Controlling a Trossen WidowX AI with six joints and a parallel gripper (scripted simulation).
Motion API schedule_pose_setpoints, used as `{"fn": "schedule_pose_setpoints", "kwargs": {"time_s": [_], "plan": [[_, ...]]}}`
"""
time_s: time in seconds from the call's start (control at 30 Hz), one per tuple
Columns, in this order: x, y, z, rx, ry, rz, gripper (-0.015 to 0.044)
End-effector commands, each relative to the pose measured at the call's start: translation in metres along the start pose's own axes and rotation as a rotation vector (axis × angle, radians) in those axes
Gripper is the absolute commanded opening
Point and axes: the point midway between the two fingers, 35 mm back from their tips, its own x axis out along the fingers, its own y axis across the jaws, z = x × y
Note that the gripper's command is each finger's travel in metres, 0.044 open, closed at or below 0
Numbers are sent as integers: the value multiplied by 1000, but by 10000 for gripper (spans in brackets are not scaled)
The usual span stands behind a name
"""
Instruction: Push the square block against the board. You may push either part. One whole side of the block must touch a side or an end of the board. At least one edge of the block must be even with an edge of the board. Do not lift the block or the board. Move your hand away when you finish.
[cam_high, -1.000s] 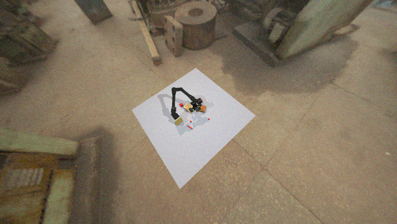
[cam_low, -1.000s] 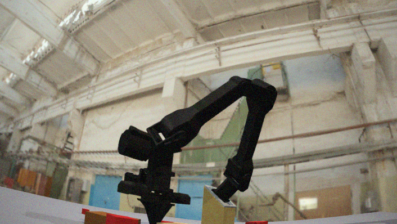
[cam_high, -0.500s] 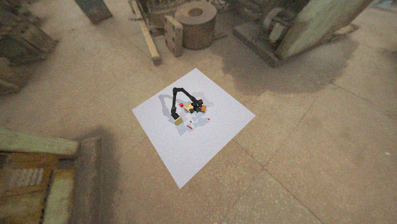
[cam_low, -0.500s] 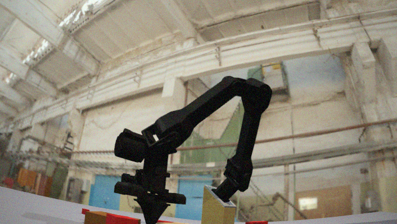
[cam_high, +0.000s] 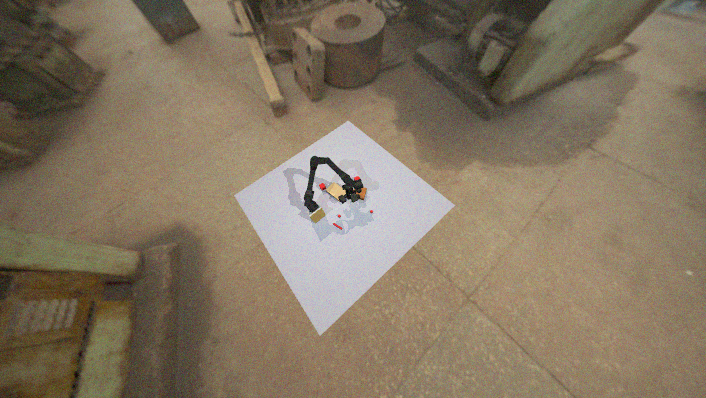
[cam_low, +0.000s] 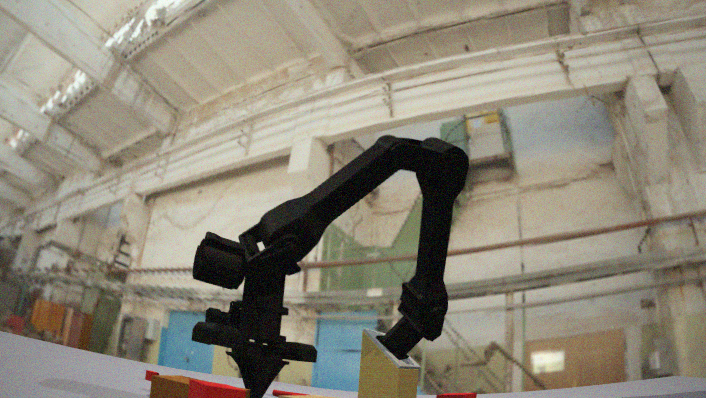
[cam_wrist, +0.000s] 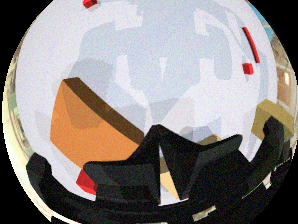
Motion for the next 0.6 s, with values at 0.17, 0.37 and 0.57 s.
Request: {"fn": "schedule_pose_setpoints", "kwargs": {"time_s": [0.17,0.37,0.57], "plan": [[-26,1,5,1,-2,-1,0],[-54,0,5,0,-2,-4,0],[-55,-3,3,-51,-2,-4,0]]}}
